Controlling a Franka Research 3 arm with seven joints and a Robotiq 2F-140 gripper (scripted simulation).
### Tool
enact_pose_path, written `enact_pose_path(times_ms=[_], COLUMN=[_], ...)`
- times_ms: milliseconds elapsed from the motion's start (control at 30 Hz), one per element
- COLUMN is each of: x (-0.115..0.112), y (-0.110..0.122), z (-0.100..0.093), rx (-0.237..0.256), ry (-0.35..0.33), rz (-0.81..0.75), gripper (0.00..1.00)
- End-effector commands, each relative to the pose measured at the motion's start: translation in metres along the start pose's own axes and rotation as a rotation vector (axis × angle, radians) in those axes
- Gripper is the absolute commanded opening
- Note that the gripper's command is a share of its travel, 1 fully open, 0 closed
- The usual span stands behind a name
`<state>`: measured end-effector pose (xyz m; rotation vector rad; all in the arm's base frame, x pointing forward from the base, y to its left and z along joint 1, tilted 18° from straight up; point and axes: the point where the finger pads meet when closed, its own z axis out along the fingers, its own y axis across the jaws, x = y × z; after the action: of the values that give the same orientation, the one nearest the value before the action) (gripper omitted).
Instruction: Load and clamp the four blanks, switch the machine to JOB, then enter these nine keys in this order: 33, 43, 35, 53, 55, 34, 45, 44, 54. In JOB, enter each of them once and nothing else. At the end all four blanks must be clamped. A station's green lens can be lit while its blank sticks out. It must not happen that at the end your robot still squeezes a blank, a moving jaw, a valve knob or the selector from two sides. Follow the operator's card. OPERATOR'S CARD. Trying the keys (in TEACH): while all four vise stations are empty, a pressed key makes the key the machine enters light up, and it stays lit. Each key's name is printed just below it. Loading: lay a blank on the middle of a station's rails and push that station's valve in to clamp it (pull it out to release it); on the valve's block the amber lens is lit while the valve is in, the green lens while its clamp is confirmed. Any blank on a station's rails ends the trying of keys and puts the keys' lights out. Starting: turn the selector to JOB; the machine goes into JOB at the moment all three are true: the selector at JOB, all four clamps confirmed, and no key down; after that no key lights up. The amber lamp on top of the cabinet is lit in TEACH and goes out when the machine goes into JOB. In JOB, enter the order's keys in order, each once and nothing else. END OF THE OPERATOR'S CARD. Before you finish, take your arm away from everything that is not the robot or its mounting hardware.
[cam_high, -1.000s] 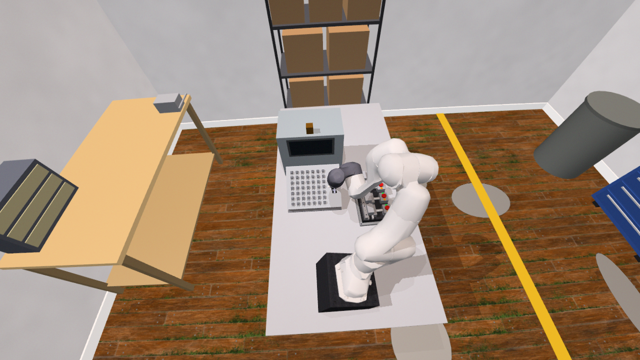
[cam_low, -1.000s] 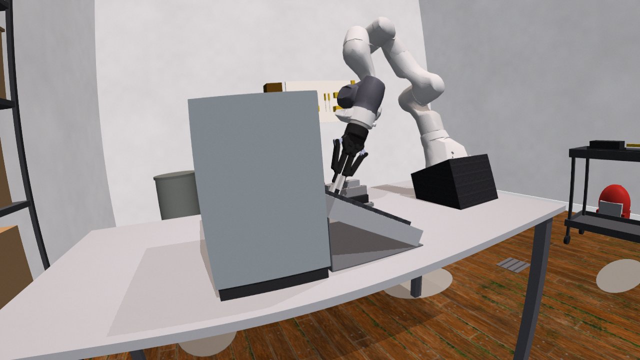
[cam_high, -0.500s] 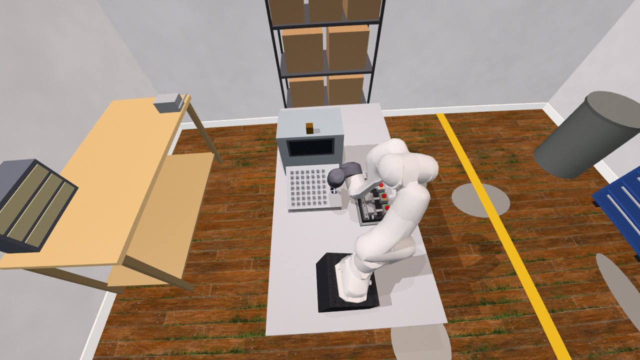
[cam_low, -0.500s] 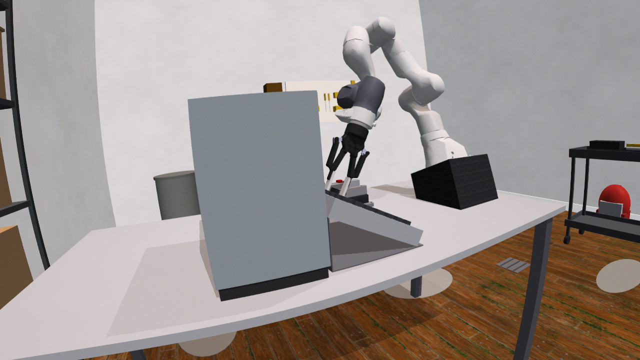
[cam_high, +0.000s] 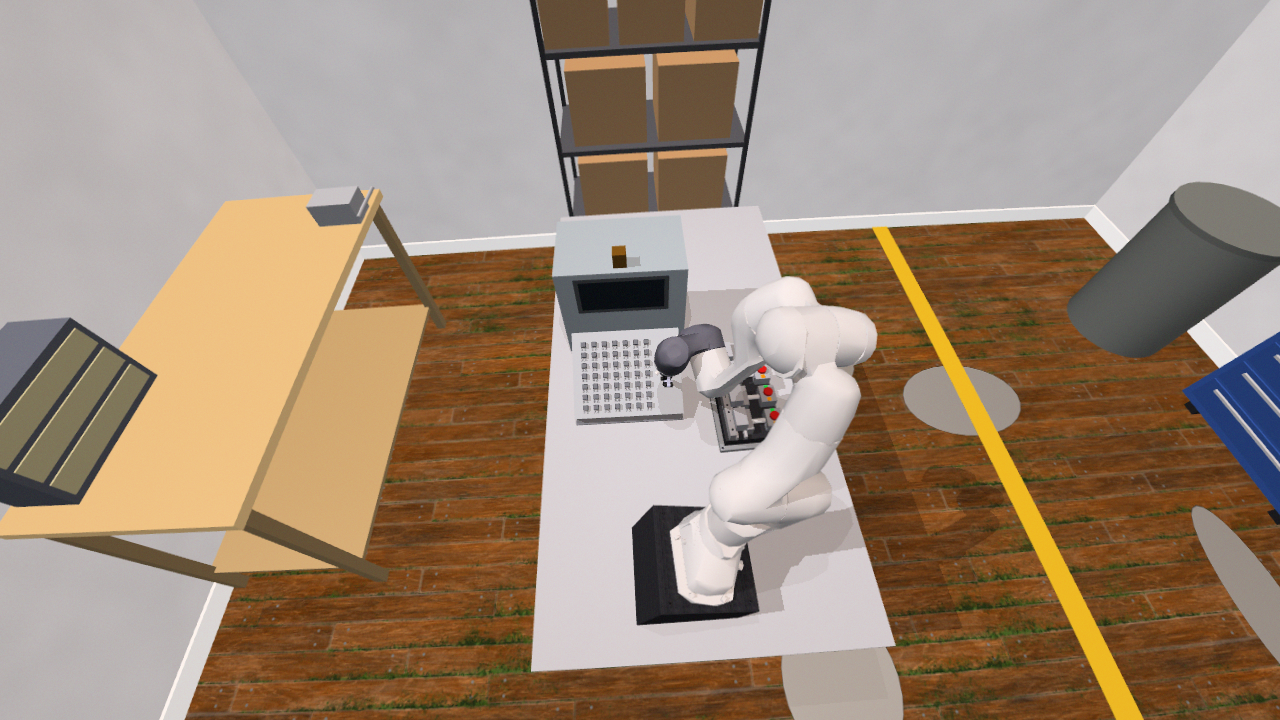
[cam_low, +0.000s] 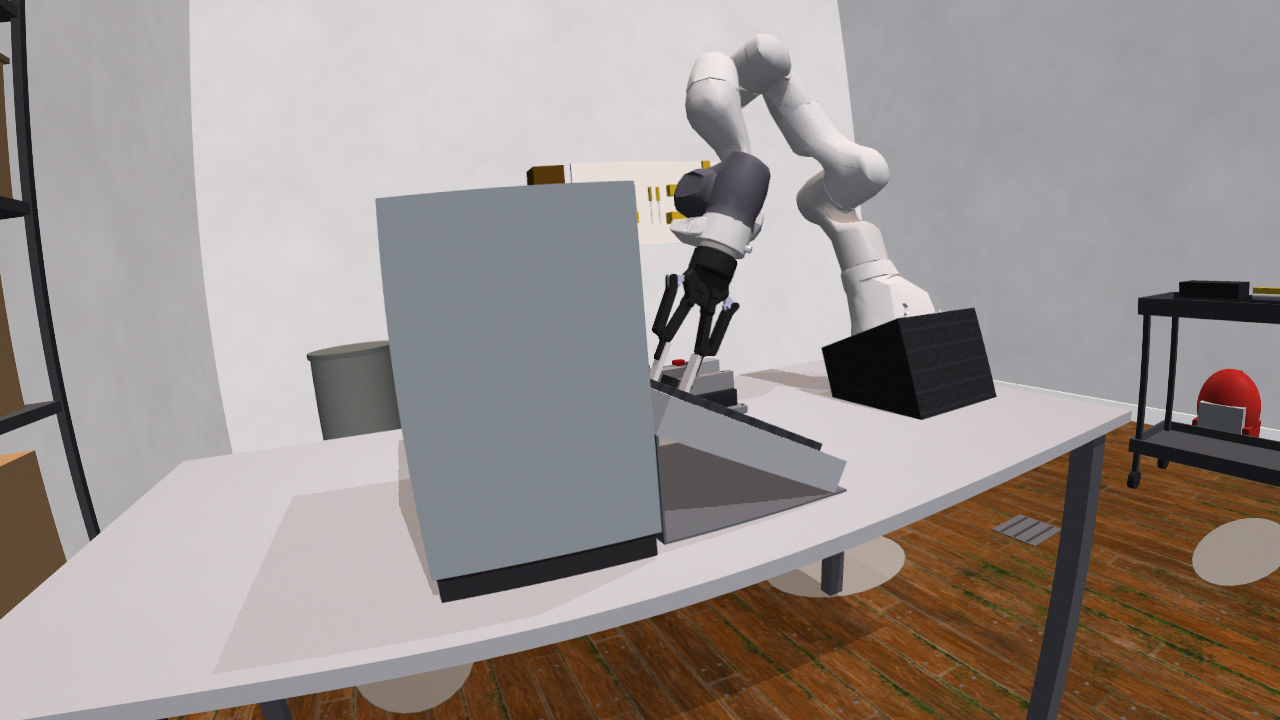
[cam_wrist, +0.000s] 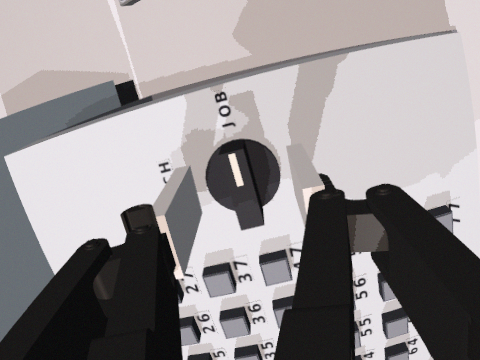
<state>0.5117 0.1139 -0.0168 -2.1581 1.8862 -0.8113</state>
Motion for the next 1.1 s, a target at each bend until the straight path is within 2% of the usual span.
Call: enact_pose_path(times_ms=[0, 400, 1067], x=[0.0, 0.0, 0.0], y=[0.0, 0.0, 0.0], z=[0.001, -0.005, -0.046], rx=[0.001, 0.001, 0.001], ry=[0.001, 0.001, 0.001], rz=[0.002, 0.002, 0.002], gripper=[0.33, 0.33, 0.33])
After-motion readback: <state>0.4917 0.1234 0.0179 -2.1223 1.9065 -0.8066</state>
